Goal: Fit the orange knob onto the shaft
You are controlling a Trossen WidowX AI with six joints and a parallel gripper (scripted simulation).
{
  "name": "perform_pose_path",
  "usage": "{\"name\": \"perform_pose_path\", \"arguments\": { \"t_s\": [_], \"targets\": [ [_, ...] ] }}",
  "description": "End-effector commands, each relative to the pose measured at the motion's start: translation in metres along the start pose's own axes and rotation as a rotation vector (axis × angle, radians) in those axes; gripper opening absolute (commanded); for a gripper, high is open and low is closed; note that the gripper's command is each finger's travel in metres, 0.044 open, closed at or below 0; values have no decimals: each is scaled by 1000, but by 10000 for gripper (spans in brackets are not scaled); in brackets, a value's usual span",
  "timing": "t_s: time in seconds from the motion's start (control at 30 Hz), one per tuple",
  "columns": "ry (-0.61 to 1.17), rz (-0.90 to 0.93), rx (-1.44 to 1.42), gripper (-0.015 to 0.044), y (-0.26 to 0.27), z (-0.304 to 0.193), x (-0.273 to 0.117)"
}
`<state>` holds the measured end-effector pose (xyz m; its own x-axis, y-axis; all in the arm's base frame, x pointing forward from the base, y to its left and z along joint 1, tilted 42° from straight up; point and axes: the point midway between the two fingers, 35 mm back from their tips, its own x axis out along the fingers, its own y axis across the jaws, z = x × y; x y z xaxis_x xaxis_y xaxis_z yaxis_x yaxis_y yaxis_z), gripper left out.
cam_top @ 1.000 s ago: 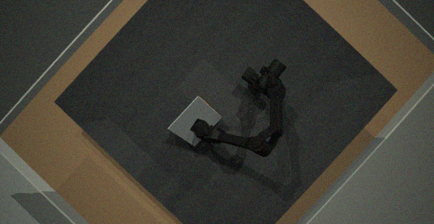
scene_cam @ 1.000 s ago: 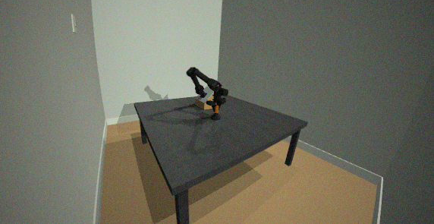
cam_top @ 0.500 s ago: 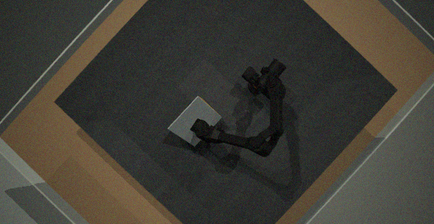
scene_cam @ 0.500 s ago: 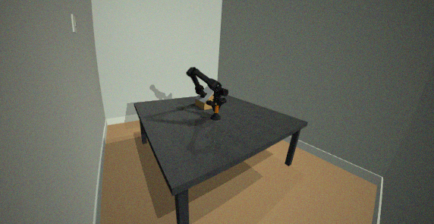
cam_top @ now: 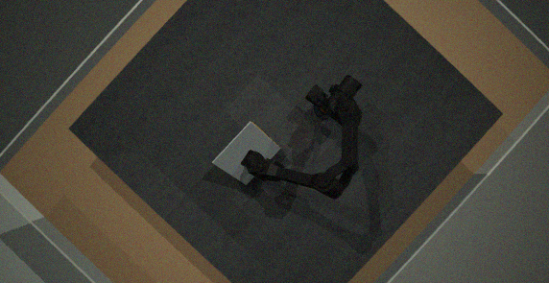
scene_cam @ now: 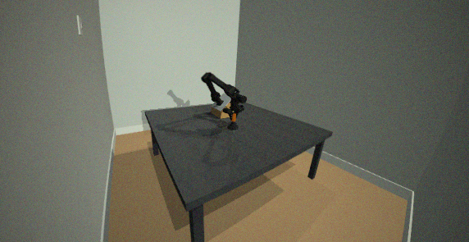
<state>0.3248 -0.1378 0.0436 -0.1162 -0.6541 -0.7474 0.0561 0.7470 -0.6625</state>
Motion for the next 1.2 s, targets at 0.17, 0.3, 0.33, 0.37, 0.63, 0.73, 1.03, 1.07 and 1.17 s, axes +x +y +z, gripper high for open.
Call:
{"name": "perform_pose_path", "arguments": {
  "t_s": [0.17,0.3,0.33,0.37,0.63,0.73,1.03,1.07,1.17],
  "targets": [
    [-6,-4,-51,0,1,3,1],
    [-6,-4,-51,0,0,3,2],
    [-6,-4,-51,0,0,3,3],
    [-6,-4,-51,0,0,2,3],
    [-6,-4,-51,0,0,1,6],
    [-6,-4,-48,0,0,2,8],
    [-6,-5,-47,0,0,2,17],
    [-6,-5,-47,0,0,2,18],
    [-6,-5,-47,0,0,1,20]
  ]
}}
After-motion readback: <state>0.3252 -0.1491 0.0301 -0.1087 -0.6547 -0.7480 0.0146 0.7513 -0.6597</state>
